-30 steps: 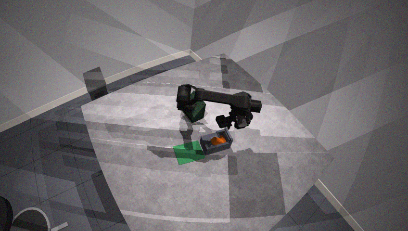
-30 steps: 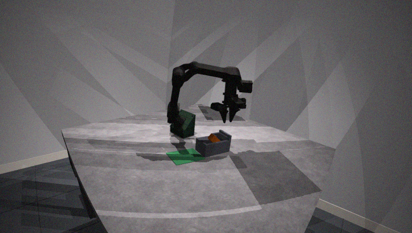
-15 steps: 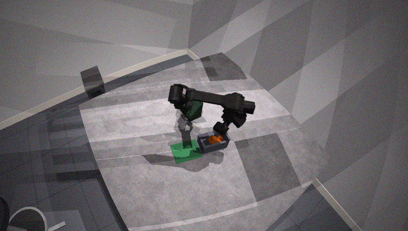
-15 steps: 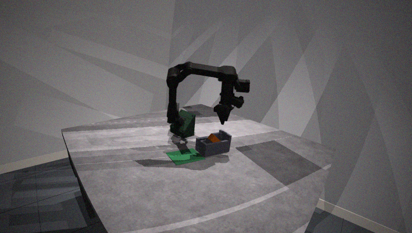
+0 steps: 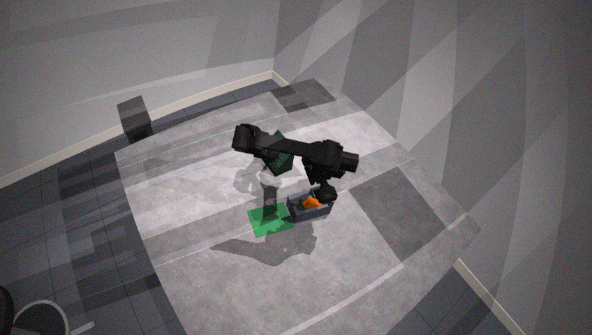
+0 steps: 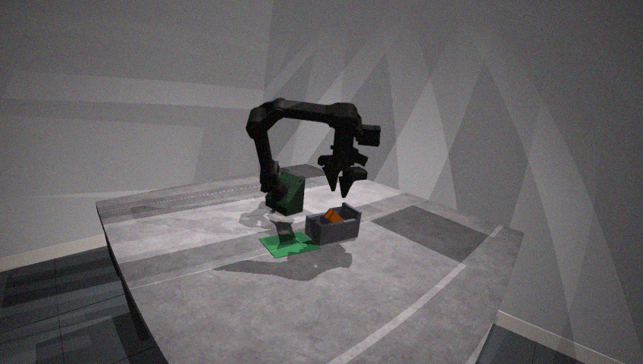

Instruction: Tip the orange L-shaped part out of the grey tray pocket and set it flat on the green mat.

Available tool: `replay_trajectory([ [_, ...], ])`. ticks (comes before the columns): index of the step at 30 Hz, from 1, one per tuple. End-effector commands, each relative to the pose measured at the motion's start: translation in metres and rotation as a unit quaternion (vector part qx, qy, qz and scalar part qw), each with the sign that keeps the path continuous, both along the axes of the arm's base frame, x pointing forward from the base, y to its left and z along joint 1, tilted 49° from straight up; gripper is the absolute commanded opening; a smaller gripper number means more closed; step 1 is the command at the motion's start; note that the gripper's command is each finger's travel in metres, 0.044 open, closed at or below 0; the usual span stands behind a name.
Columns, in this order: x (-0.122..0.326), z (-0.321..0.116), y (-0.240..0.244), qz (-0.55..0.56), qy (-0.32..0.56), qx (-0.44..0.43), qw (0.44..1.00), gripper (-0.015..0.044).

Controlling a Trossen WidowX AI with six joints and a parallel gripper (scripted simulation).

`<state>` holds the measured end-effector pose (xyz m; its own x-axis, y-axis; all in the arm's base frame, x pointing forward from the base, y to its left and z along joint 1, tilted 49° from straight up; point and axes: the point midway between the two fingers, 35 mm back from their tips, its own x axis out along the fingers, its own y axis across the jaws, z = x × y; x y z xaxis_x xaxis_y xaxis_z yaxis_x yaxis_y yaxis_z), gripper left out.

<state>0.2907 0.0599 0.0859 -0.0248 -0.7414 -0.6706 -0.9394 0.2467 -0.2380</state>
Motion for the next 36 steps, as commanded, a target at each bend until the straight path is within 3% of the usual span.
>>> replay_trajectory([
  [1, -0.003, 0.001, -0.005, 0.021, 0.029, -0.005, 0.999, 0.0280],
  [36, -0.004, -0.041, -0.053, 0.021, 0.028, -0.005, 0.999, 0.0280],
])
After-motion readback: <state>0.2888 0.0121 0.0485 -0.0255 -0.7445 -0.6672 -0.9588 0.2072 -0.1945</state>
